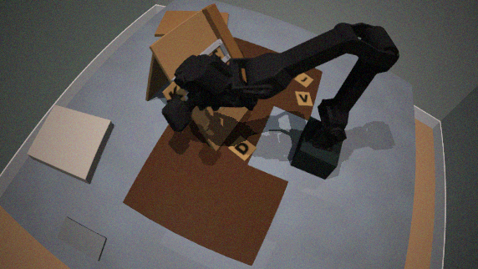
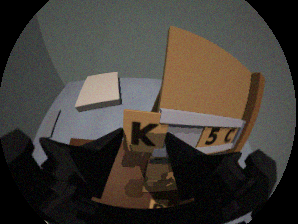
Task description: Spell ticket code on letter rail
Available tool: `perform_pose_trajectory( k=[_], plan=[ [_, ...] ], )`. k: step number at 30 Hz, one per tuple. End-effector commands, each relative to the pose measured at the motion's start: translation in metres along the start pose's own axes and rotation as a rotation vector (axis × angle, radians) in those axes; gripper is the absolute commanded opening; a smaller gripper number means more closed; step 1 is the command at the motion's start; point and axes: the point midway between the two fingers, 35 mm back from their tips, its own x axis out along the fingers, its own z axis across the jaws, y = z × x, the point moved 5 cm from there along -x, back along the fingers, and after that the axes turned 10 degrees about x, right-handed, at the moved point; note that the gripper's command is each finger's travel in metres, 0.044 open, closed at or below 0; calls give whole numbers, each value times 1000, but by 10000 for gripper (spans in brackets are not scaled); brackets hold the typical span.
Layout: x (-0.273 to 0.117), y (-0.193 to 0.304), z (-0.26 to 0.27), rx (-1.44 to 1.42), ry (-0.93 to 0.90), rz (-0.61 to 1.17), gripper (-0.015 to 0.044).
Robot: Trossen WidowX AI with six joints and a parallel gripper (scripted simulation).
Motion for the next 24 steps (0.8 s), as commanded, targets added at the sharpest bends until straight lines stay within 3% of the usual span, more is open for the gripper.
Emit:
perform_pose_trajectory(
  k=[1,24],
  plan=[
    [0,0,-2,-6,-1,3,0],
    [0,-2,-14,-7,-1,2,0]
  ],
)
